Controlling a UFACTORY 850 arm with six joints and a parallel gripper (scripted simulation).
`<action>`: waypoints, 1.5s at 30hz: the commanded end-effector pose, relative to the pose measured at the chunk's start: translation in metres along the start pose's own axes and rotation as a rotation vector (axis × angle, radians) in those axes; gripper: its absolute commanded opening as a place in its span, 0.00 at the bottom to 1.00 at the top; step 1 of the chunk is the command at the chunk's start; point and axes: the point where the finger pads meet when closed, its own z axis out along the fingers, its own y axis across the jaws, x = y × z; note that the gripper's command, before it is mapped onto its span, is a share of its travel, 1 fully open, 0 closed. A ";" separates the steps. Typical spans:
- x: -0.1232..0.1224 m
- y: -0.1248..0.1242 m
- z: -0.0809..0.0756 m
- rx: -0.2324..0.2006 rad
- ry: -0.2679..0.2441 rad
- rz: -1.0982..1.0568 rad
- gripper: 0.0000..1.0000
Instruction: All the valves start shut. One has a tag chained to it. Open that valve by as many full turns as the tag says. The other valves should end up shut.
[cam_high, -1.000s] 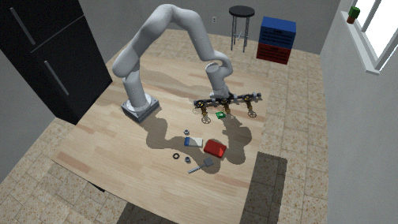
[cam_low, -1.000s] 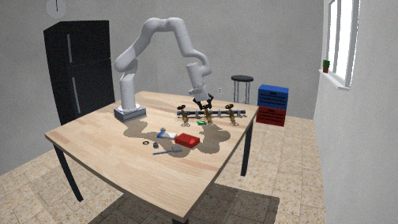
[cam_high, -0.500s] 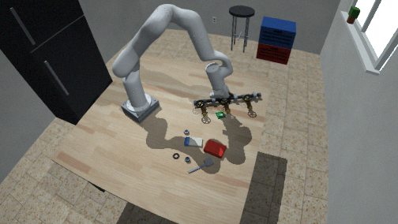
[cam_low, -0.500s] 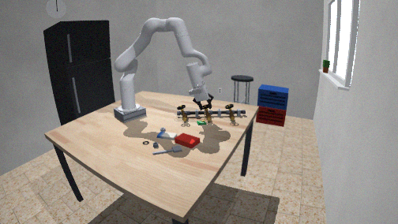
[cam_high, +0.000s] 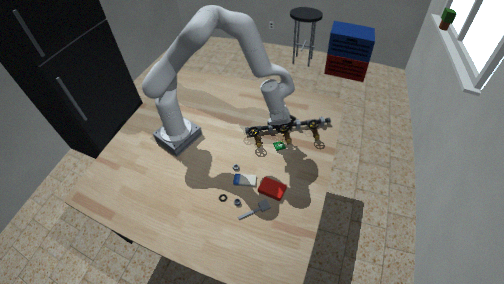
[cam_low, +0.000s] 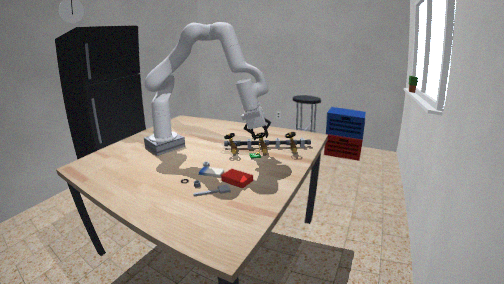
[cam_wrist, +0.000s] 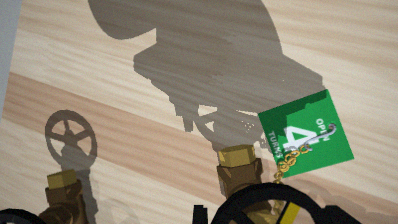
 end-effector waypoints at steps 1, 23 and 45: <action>0.000 -0.001 -0.001 0.009 -0.003 -0.121 0.00; 0.000 -0.001 -0.001 -0.004 0.009 -1.134 0.00; 0.000 -0.001 -0.001 -0.035 0.025 -2.129 0.00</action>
